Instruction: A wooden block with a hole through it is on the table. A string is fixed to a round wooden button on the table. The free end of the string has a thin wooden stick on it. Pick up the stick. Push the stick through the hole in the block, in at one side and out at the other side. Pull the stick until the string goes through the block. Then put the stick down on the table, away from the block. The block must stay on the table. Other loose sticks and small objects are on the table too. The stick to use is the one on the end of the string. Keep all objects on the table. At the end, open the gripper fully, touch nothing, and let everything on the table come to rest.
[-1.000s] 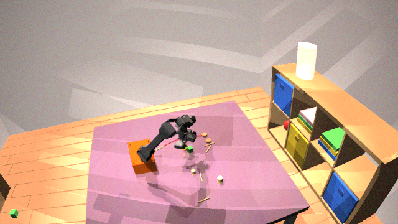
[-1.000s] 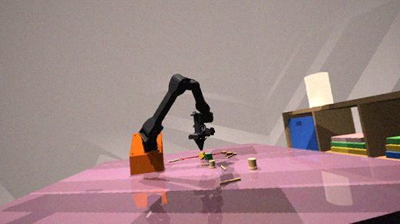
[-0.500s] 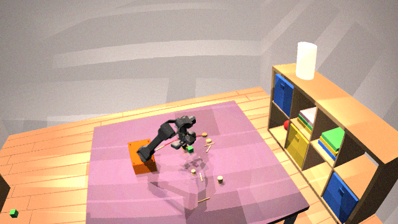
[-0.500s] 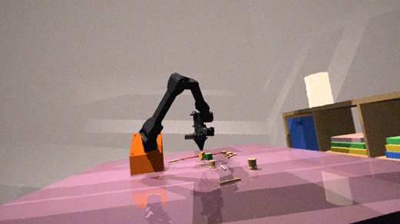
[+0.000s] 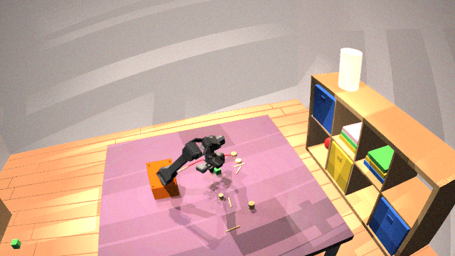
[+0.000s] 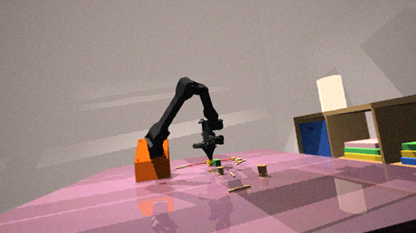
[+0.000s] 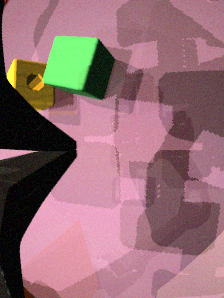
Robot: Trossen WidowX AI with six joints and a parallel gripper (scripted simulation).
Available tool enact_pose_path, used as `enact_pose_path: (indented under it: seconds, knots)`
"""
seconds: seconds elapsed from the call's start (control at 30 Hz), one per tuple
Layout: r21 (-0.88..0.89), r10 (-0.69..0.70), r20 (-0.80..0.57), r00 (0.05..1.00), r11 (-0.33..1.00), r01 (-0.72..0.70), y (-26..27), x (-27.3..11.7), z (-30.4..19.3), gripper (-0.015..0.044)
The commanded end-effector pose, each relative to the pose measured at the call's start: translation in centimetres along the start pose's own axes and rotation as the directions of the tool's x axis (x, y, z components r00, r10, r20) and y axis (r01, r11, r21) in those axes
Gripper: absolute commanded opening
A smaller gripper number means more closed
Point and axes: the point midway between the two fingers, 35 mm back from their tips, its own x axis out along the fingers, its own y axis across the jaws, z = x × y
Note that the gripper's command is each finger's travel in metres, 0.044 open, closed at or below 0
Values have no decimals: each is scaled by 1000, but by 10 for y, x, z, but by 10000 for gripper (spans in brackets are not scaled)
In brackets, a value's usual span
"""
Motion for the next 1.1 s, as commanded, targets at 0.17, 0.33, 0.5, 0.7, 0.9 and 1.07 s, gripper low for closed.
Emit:
enact_pose_path:
  seconds: [0.17, 0.33, 0.5, 0.7, 0.9, 1.07]
  knots:
    - [-7, -6, 4, 1000, 1000, 6, -2, 17, -1, 0]
    - [-7, -7, 5, 1000, 1000, 7, -2, 25, 0, 0]
    - [-7, -7, 6, 1000, 1000, 7, -3, 30, 0, 0]
    - [-6, -7, 6, 1000, 1000, 7, 3, 30, 0, 0]
    - [-6, -6, 6, 1000, 1000, 6, 13, 30, 1, 0]
    - [-5, -6, 6, 1000, 1000, 6, 21, 30, 1, 0]
